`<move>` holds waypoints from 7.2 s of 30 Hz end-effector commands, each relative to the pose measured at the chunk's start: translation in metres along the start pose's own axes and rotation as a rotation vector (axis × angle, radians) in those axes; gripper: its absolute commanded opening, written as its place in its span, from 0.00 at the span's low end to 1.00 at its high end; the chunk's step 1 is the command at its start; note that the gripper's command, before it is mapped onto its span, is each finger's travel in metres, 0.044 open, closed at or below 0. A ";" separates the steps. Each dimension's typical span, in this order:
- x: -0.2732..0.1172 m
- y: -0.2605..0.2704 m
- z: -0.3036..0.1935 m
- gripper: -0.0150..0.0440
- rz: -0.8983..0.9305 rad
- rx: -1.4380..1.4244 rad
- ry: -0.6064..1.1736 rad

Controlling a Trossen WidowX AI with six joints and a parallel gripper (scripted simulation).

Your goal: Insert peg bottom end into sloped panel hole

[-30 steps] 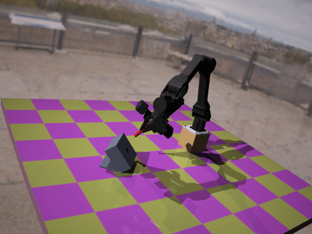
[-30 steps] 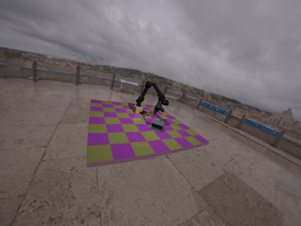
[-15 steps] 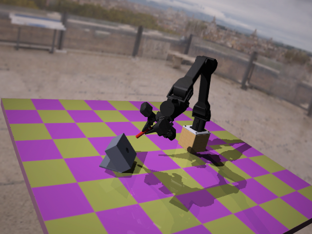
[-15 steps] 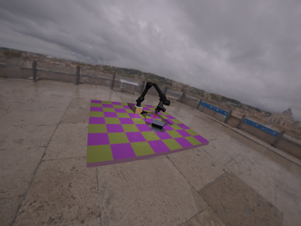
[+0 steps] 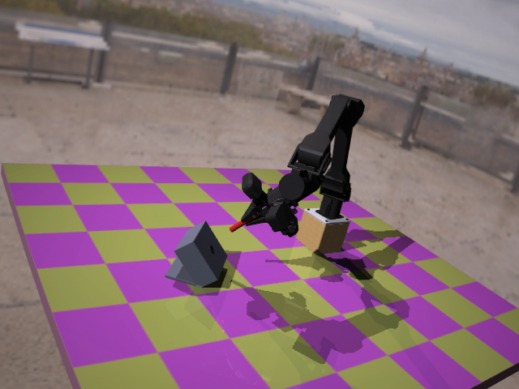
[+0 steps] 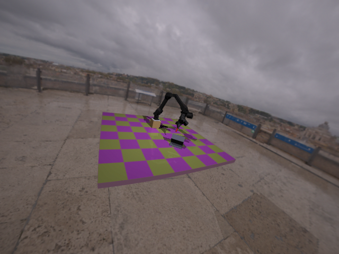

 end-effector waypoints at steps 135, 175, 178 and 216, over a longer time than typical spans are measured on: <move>0.057 0.005 0.042 0.25 -0.166 -0.164 -0.030; 0.075 0.001 0.043 0.25 -0.168 -0.161 -0.026; 0.075 0.001 0.043 0.34 -0.168 -0.161 -0.026; 0.018 0.011 0.046 1.00 -0.156 -0.167 -0.031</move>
Point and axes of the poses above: the point midway between the two fingers, 35 mm back from their tips, its own x axis out along the fingers, its own y axis across the jaws, z = x × y, the point moved 4 cm from there along -x, back along the fingers, and after that the axes turned 1 degree about -x, right-handed, at the moved point
